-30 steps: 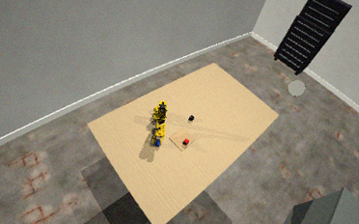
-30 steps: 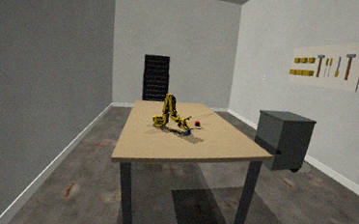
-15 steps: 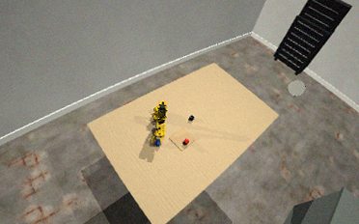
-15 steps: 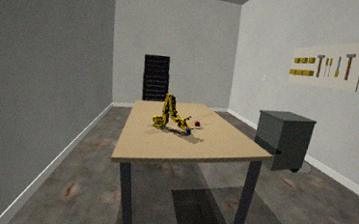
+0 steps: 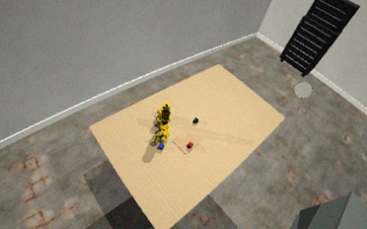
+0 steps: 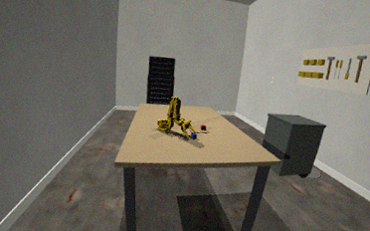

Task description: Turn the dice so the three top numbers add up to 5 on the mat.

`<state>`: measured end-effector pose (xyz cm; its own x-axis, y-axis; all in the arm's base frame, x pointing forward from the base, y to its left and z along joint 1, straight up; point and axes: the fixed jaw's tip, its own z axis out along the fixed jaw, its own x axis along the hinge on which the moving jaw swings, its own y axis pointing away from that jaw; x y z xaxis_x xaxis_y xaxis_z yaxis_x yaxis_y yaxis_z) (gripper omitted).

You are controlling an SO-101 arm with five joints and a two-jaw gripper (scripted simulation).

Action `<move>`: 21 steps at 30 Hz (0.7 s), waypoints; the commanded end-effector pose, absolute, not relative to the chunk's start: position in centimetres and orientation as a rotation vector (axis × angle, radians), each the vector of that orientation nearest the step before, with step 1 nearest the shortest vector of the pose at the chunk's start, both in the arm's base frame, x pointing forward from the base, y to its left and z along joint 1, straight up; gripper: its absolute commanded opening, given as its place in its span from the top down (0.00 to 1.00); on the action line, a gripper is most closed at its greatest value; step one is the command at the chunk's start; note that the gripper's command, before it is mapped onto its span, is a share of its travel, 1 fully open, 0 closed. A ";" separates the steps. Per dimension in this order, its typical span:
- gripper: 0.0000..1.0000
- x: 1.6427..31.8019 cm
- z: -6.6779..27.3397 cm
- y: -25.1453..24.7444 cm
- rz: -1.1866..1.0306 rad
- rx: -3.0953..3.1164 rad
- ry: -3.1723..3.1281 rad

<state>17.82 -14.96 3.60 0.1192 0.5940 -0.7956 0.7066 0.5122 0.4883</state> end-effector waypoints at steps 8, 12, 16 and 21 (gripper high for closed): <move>0.64 16.7 6.0 -14.0 0.241 1.411 1.163; 0.64 16.5 5.9 -13.8 0.238 1.422 1.174; 0.64 16.5 5.9 -13.8 0.238 1.422 1.175; 0.64 16.5 5.9 -13.8 0.238 1.422 1.175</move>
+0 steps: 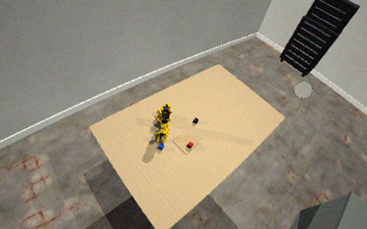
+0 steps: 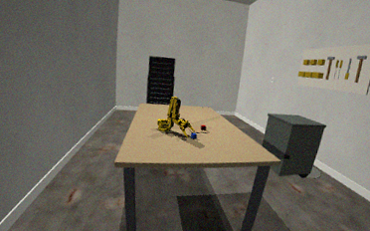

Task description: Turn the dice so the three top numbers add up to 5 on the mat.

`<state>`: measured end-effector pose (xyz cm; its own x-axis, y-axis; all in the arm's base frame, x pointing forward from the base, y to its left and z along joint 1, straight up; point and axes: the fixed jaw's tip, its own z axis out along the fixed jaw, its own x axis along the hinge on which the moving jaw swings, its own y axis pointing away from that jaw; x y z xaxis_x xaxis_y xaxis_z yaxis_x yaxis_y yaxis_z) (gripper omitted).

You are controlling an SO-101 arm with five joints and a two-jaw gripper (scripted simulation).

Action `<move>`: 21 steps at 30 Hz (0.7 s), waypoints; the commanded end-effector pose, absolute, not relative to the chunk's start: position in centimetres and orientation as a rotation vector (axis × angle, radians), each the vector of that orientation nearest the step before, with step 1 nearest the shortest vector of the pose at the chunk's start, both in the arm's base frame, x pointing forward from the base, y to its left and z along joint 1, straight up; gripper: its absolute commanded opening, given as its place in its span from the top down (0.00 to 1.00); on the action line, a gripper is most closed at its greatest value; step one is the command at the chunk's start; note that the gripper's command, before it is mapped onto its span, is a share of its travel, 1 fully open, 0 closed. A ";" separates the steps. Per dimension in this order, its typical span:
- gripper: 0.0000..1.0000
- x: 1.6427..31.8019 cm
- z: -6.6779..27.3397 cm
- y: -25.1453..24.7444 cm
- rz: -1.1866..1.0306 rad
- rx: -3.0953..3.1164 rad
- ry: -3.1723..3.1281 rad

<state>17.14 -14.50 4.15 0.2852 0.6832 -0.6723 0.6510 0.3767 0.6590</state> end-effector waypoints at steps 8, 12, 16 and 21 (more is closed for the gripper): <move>0.64 16.5 5.9 -13.8 0.238 1.422 1.175; 0.64 16.5 5.9 -13.8 0.238 1.422 1.175; 0.64 16.5 5.9 -13.9 0.238 1.421 1.174; 0.64 16.7 5.9 -14.0 0.237 1.415 1.172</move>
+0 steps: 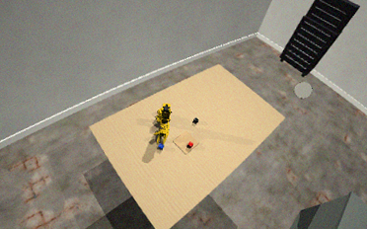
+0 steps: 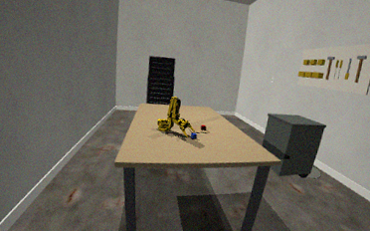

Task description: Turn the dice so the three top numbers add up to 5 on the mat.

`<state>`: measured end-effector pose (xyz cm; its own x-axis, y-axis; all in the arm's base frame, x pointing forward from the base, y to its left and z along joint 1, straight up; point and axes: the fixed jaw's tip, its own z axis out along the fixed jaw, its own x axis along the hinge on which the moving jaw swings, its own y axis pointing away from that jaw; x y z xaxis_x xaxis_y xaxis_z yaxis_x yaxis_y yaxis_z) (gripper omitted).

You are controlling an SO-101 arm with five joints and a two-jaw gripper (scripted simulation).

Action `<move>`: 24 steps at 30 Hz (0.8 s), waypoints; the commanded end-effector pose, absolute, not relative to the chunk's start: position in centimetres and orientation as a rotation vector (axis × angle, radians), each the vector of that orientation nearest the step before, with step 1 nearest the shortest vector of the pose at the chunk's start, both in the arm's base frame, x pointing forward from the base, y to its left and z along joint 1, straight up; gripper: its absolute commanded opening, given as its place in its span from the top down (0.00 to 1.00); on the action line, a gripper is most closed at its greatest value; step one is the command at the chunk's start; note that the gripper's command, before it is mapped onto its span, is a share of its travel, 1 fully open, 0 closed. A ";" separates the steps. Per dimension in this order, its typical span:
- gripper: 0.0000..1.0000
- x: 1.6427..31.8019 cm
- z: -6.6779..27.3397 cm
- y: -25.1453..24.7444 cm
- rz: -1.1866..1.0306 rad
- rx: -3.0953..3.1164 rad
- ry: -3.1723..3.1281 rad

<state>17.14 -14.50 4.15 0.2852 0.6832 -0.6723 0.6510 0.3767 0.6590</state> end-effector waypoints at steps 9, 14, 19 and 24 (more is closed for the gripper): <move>0.64 17.0 5.3 -14.3 0.237 1.426 1.176; 0.64 17.5 4.4 -14.6 0.235 1.446 1.188; 0.64 18.2 3.4 -15.1 0.155 1.423 1.303; 0.64 18.6 2.6 -15.4 0.099 1.401 1.388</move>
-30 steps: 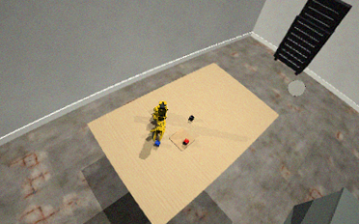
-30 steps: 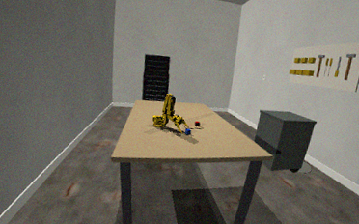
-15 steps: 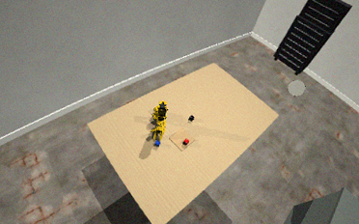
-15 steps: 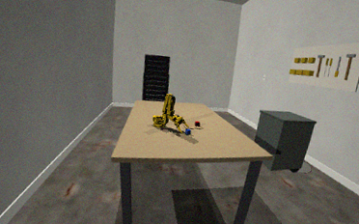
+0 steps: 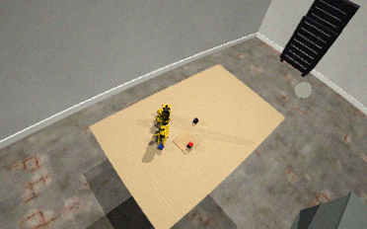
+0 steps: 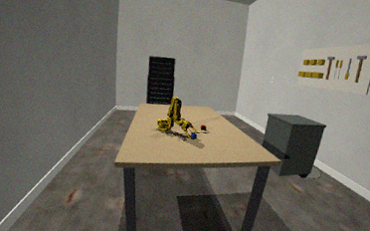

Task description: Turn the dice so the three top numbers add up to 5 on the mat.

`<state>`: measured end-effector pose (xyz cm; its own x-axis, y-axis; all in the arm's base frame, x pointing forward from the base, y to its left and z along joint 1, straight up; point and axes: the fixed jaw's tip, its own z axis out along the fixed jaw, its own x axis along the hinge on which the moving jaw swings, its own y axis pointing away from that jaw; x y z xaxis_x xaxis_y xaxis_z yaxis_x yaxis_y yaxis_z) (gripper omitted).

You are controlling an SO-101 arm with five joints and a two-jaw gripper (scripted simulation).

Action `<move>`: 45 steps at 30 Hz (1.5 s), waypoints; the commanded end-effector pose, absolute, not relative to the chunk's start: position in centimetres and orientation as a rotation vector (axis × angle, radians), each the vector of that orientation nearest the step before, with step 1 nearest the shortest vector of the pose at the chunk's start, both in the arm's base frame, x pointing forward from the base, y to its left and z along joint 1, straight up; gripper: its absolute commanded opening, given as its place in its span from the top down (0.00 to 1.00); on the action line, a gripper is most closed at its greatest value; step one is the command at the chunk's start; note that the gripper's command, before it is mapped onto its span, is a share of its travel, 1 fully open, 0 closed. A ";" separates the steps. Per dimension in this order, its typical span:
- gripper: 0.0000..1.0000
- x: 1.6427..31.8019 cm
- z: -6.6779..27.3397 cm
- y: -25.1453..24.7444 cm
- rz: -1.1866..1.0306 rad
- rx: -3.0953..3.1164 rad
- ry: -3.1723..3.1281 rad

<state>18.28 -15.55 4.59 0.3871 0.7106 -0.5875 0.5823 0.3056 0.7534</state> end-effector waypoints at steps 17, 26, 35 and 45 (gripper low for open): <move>0.65 20.6 -0.6 -17.1 -0.137 1.190 1.782; 0.65 21.0 -1.0 -17.5 -0.234 1.014 1.953; 0.65 20.5 -0.3 -17.3 -0.301 0.863 2.094; 0.65 19.2 1.8 -16.4 -0.350 0.682 2.260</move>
<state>20.47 -17.04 0.56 -0.3681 0.4221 -0.8285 0.6906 0.7207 0.0603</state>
